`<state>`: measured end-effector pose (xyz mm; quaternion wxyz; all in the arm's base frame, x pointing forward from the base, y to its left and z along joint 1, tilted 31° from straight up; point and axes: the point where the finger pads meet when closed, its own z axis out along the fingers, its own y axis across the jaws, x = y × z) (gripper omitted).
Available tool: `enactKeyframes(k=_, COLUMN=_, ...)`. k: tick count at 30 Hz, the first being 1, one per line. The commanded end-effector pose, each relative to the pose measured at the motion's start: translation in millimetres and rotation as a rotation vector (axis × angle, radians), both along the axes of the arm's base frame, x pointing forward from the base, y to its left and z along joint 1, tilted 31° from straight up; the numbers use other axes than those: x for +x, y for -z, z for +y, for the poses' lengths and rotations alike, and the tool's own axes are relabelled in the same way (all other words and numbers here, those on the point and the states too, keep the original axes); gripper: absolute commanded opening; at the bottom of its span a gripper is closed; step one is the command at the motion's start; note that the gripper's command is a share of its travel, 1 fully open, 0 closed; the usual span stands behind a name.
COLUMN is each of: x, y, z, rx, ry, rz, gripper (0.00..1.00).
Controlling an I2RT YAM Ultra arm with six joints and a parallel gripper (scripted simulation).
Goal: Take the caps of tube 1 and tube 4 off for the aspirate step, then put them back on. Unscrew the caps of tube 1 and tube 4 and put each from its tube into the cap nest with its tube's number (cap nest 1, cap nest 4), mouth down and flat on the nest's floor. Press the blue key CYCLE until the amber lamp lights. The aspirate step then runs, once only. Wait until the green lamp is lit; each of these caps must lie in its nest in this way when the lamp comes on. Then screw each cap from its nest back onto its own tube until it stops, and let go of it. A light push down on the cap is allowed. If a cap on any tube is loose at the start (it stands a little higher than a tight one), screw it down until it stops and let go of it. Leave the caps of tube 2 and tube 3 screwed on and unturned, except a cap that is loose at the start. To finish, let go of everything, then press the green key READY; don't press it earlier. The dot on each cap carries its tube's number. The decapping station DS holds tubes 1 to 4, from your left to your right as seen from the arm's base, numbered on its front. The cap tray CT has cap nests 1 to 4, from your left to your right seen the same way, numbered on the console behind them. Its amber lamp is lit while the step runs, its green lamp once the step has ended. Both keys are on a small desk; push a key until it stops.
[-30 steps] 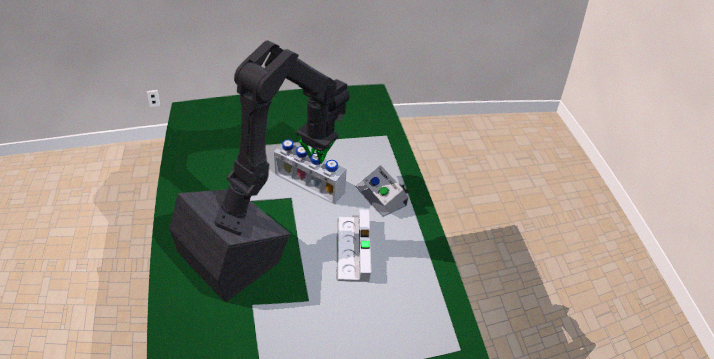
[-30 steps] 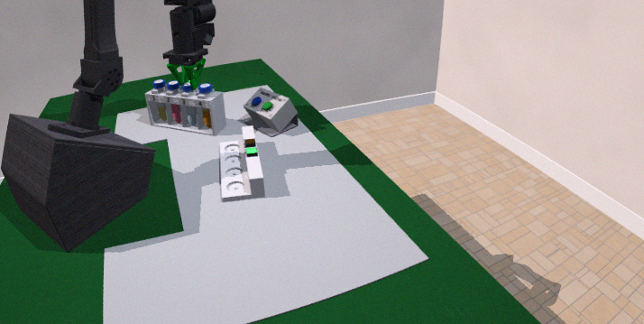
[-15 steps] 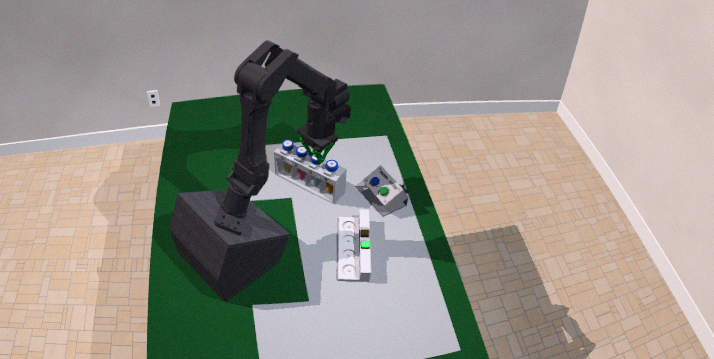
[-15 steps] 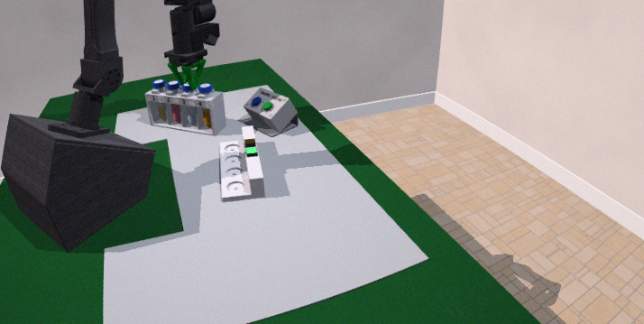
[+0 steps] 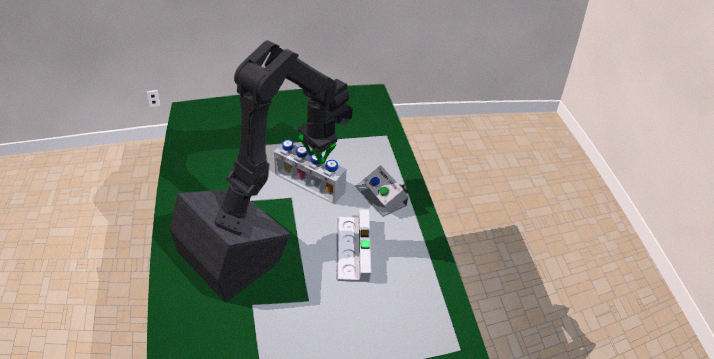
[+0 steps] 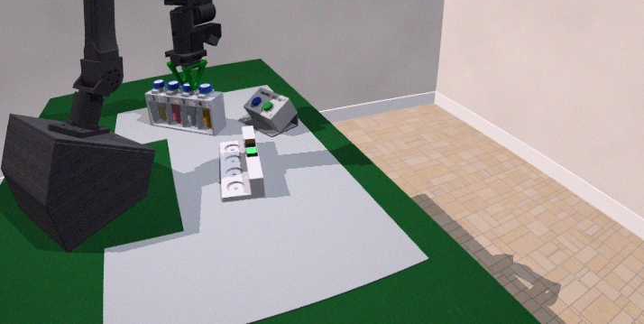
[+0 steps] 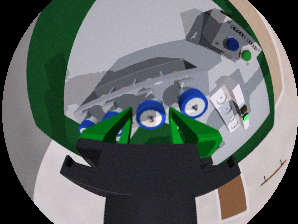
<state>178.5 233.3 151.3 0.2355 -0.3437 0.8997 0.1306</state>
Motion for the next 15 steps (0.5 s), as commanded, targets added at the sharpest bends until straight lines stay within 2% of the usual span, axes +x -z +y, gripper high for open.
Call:
enactKeyframes(k=1, x=0.6, y=-2.9, z=1, rx=0.025, ry=0.042, rz=0.015, gripper=0.49)
enactKeyframes(k=11, x=0.5, y=-2.9, z=1, rx=0.025, ry=0.042, rz=0.014, gripper=0.49)
enactKeyframes(k=15, x=-3.5, y=-13.1, z=-4, rx=0.025, ry=0.042, rz=0.014, gripper=0.49)
